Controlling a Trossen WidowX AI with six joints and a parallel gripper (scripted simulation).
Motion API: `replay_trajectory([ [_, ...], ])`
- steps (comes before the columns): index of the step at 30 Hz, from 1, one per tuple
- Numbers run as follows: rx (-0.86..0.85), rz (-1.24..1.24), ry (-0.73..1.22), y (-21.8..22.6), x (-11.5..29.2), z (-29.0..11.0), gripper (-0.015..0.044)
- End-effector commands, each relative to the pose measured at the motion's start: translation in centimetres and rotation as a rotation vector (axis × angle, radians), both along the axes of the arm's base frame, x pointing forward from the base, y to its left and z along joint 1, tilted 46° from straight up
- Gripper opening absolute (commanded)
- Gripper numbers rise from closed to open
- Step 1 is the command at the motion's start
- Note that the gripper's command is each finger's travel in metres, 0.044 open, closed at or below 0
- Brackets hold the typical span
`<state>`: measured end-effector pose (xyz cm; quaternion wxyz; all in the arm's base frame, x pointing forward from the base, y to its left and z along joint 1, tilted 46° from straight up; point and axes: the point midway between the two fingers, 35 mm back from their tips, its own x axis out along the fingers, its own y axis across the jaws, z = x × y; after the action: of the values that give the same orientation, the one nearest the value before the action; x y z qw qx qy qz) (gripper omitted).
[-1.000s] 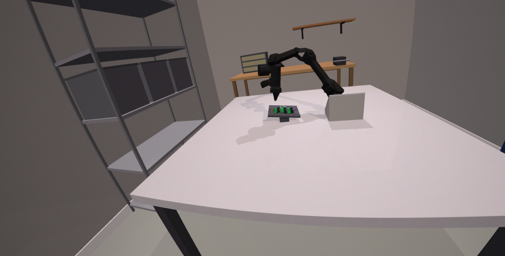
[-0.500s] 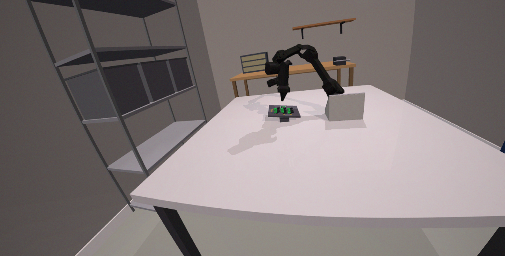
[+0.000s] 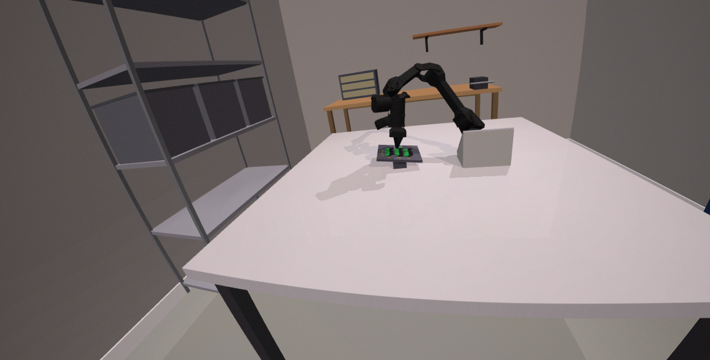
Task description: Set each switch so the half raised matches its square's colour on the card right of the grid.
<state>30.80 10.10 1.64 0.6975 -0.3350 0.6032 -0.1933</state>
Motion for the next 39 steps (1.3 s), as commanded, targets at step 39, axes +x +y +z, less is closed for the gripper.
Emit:
replay_trajectory([
  [39, -0.009, 0.003, 0.008, -1.46, 0.33, -1.45, 0.0000],
])
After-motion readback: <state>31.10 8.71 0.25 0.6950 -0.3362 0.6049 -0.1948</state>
